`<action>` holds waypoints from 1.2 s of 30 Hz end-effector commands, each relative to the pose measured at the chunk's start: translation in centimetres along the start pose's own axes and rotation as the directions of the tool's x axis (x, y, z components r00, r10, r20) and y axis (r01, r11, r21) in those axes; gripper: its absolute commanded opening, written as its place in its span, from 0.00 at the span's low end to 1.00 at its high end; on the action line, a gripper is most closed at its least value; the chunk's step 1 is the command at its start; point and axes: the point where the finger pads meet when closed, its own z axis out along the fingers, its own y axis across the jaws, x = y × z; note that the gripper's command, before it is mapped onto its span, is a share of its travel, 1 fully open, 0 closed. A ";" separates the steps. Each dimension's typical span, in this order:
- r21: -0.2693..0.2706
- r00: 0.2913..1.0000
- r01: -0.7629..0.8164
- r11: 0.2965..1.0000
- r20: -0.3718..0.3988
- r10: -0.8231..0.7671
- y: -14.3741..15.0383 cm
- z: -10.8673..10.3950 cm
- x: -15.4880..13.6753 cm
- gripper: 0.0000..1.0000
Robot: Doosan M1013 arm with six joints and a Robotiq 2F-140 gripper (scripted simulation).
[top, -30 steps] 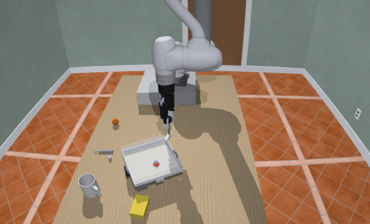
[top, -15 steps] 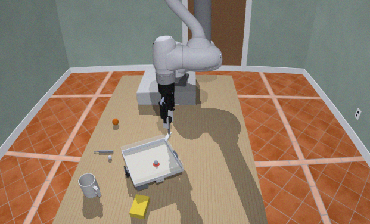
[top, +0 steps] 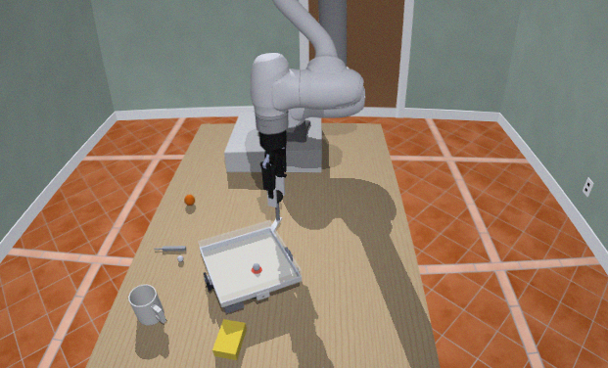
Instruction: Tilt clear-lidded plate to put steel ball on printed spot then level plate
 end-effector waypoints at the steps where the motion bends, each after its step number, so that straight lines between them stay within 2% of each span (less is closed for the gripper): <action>1: 0.000 1.000 0.000 1.000 0.000 0.000 0.0 -0.4 0.0 0.36; 22: 0.000 1.000 0.000 1.000 0.000 0.000 0.0 -3.6 0.0 0.36; 36: 0.000 1.000 0.000 1.000 0.000 0.000 0.0 -4.1 0.0 0.36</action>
